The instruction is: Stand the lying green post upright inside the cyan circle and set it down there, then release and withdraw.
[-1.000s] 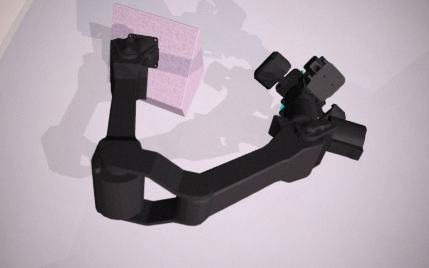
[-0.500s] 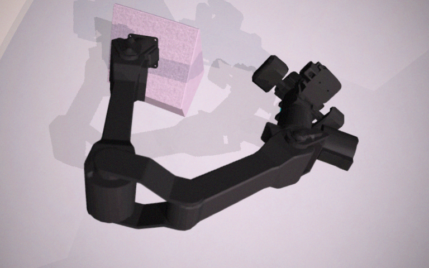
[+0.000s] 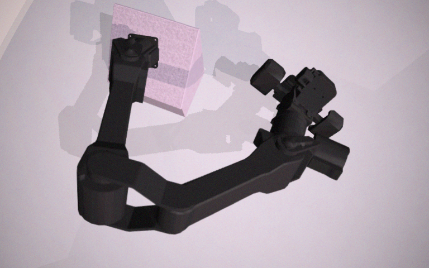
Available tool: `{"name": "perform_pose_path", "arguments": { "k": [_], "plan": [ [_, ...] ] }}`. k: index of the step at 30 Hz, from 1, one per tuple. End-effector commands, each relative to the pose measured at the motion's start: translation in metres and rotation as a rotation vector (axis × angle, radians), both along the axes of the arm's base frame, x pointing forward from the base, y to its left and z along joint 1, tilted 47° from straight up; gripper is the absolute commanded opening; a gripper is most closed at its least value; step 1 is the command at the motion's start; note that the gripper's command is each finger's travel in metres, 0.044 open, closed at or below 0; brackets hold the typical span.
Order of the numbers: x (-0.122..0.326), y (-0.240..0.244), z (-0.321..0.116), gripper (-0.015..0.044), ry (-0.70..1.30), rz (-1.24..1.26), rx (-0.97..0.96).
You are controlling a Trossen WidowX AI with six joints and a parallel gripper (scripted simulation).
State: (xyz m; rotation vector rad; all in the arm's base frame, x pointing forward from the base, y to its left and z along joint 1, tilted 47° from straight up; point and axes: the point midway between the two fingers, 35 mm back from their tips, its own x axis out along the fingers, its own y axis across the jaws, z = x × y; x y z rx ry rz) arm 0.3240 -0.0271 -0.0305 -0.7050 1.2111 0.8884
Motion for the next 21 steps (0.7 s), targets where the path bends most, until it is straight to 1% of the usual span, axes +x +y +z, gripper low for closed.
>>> {"name": "perform_pose_path", "arguments": {
  "k": [1, 21],
  "plan": [
    [-0.0029, -0.0008, -0.0005, 0.0023, -0.011, 0.006, 0.019],
    [-0.0012, -0.0028, 0.0080, 0.0023, -0.127, 0.042, 0.116]
  ]
}}
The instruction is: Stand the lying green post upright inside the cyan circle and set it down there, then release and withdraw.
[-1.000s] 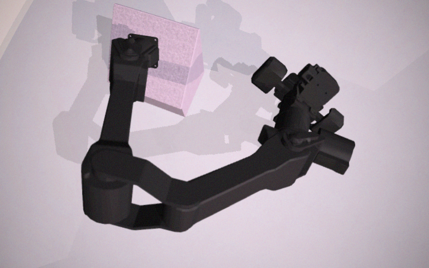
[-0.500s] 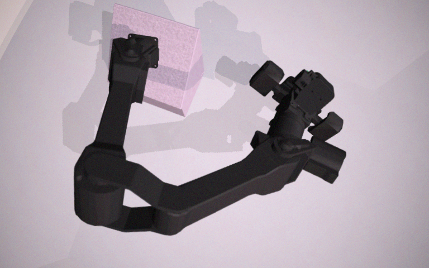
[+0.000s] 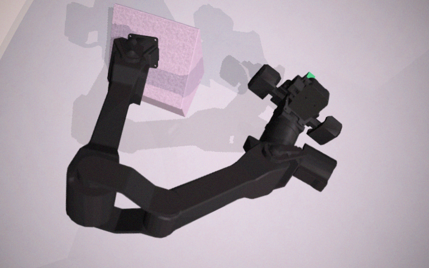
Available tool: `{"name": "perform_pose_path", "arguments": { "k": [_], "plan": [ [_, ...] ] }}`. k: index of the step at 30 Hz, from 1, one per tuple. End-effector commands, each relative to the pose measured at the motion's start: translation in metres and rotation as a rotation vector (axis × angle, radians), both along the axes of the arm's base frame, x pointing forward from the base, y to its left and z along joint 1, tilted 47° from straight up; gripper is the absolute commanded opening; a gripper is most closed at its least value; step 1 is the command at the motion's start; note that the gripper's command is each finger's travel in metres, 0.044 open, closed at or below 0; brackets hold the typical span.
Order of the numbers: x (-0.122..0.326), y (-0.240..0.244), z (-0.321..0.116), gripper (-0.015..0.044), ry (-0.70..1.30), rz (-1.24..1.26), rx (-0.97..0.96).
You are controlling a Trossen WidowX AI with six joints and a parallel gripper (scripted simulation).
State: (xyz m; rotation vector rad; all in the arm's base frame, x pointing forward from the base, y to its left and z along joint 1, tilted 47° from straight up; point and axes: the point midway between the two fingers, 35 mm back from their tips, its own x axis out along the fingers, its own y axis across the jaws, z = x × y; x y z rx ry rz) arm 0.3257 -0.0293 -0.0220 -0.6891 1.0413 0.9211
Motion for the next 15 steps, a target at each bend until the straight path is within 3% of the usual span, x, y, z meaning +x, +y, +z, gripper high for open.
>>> {"name": "perform_pose_path", "arguments": {
  "k": [1, 15],
  "plan": [
    [-0.0029, -0.0007, -0.0001, 0.0023, -0.014, 0.007, 0.017],
    [-0.0021, -0.0026, 0.0075, 0.0023, -0.105, 0.034, 0.074]
  ]
}}
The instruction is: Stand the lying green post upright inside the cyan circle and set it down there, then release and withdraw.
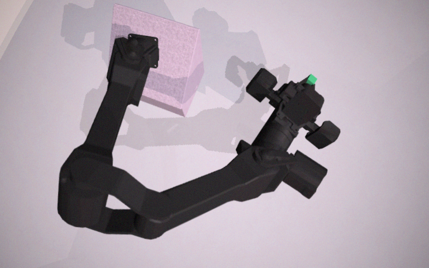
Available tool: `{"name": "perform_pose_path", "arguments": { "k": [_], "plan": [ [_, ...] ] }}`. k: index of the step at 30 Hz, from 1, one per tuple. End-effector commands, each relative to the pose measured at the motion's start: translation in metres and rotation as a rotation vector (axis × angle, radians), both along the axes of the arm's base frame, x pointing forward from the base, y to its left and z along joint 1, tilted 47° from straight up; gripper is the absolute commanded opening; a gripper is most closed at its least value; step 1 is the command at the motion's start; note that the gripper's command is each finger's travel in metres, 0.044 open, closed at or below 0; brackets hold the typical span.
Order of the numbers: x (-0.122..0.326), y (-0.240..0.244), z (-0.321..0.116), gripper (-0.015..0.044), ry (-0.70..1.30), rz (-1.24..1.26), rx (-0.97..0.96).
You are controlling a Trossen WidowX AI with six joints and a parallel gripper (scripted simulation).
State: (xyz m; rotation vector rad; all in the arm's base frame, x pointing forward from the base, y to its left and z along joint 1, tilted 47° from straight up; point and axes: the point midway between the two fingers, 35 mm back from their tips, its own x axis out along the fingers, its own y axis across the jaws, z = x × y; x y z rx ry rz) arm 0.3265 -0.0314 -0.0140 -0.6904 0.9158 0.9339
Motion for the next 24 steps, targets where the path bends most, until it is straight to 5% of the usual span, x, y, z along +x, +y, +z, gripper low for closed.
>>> {"name": "perform_pose_path", "arguments": {
  "k": [1, 24],
  "plan": [
    [-0.003, -0.001, 0.000, 0.0023, -0.017, 0.007, 0.014],
    [-0.003, -0.005, 0.015, 0.0023, -0.180, 0.055, 0.090]
  ]
}}
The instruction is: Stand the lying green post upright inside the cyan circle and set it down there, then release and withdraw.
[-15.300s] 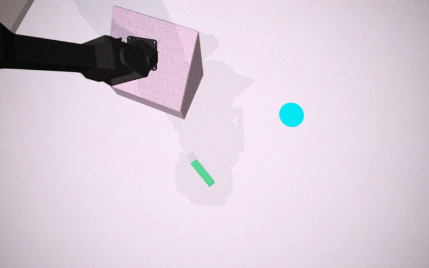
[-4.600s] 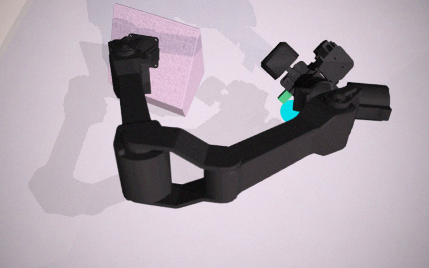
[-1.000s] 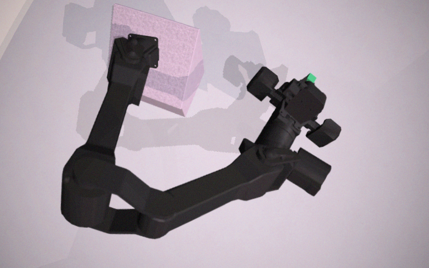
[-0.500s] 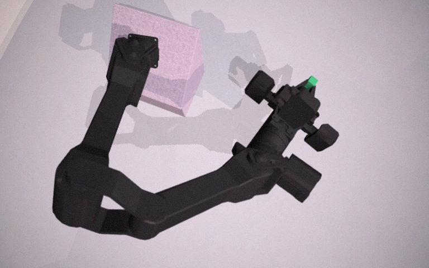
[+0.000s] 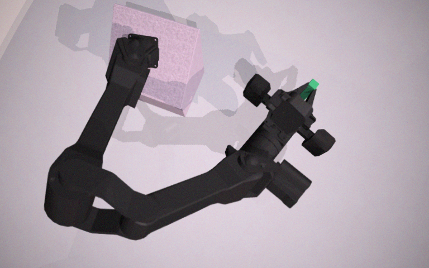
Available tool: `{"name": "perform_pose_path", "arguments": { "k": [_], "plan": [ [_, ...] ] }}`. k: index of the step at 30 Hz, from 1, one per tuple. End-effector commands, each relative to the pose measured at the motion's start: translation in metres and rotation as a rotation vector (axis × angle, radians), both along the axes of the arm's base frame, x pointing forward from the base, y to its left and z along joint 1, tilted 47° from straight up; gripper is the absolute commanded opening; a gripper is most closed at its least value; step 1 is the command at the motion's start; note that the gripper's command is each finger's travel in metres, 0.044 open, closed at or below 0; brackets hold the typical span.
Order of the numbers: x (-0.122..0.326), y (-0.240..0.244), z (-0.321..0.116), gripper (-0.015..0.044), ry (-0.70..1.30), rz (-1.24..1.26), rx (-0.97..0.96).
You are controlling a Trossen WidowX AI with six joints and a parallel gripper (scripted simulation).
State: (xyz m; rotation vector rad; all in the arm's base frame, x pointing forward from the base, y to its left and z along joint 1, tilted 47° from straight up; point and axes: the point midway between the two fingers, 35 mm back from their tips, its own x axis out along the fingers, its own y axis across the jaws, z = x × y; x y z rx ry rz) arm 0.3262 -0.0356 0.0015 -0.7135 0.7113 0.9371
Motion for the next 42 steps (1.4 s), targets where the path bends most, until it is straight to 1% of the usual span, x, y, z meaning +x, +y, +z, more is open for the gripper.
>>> {"name": "perform_pose_path", "arguments": {
  "k": [1, 11, 28, 42],
  "plan": [
    [-0.003, -0.001, 0.001, 0.0023, -0.020, 0.007, 0.011],
    [-0.004, -0.002, 0.008, 0.0023, -0.091, 0.026, 0.034],
    [-0.004, -0.003, 0.007, 0.0023, -0.092, 0.027, 0.035],
    [-0.008, -0.048, -0.032, 0.0023, -0.087, 0.028, 0.030]
  ]
}}
